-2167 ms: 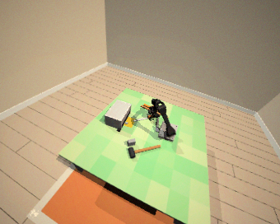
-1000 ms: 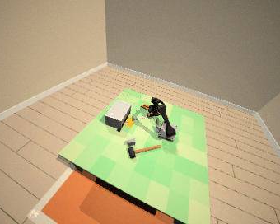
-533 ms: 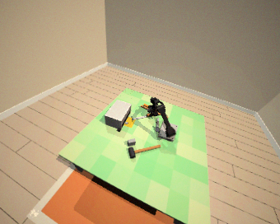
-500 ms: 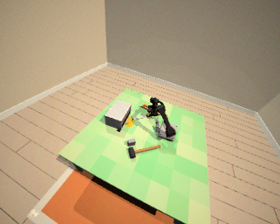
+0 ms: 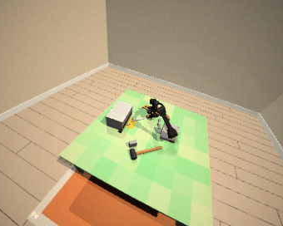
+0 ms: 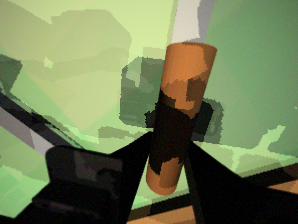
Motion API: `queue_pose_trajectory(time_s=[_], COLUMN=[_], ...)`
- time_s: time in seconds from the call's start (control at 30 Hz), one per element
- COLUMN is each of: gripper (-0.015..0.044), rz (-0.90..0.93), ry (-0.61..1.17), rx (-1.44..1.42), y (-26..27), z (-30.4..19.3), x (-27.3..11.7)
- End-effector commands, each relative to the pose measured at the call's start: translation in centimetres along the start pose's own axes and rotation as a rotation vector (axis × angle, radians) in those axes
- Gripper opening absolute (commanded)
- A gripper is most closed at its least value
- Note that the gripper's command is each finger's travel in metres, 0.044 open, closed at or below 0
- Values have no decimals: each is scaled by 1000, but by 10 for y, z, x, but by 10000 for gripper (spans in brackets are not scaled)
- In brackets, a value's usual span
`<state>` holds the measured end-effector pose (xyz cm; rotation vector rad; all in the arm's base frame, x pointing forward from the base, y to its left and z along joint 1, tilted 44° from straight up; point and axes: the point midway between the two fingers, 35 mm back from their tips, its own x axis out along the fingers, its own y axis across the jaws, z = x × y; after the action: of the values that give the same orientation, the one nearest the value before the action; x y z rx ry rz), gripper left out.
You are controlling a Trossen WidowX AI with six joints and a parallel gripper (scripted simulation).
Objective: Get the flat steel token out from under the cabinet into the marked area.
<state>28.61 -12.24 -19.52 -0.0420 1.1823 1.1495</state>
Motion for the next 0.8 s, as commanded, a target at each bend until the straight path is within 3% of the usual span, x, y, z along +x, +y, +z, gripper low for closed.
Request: queue_pose_trajectory(time_s=[0.0, 0.33, 0.57, 0.7, 0.77], gripper=[0, 0, 184, 200, 253], rz=[-7, -6, 1, 0, -4], ry=[0, -1, 0, 0, -1], rx=[1, 1, -4, -4, -4], y=[-2, -3, -1, -1, -1], z=[8, 21, 19, 19, 19], x=[-3, -3, 0, 0, 0])
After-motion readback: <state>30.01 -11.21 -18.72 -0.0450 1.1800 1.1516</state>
